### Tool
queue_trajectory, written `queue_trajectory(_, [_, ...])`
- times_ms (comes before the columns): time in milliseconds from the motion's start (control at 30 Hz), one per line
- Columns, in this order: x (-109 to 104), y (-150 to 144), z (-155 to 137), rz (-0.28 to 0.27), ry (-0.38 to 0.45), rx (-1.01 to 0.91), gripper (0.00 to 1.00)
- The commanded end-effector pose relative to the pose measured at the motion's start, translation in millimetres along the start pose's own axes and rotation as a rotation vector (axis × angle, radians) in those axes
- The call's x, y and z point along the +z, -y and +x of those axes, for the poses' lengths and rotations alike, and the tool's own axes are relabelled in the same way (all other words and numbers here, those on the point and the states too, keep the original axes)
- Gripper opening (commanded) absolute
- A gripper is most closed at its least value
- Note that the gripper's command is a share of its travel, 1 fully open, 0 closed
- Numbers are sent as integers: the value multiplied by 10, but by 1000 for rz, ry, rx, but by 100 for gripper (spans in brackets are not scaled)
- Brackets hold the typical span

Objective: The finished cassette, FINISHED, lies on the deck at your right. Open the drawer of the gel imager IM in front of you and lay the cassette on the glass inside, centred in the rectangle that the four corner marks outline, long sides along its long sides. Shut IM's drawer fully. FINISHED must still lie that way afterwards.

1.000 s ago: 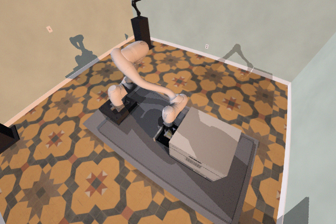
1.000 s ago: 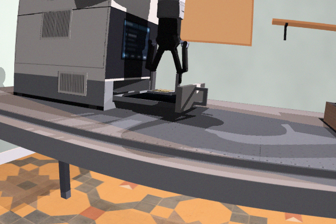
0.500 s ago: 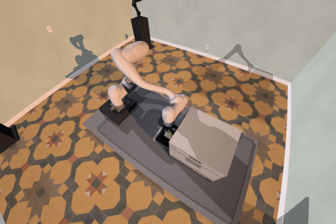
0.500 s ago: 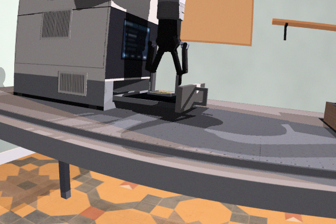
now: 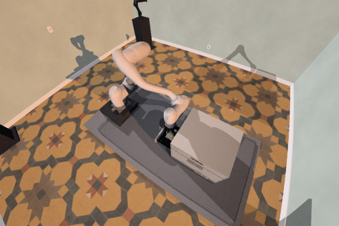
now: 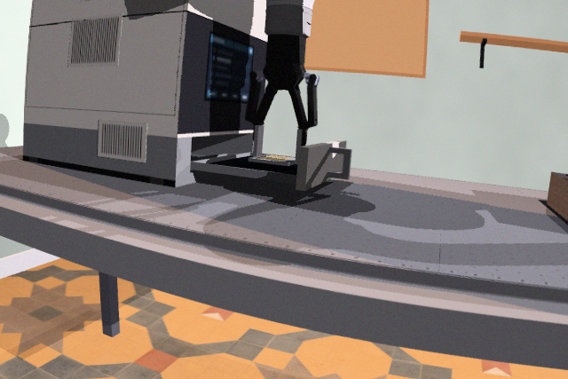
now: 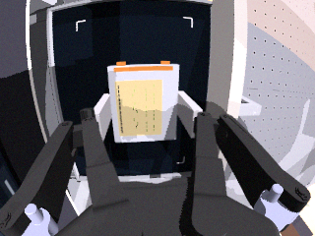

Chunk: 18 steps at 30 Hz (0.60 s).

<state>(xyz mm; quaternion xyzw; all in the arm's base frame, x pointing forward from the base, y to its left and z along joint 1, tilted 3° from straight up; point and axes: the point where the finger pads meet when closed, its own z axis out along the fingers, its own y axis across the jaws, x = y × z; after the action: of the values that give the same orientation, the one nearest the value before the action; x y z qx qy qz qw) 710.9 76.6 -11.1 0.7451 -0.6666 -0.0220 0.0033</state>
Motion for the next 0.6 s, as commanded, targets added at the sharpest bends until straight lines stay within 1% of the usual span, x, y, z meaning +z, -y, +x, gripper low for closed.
queue_trajectory(0, [10, 0, 0, 0, 0, 0, 10])
queue_trajectory(567, [60, 0, 0, 0, 0, 0, 10])
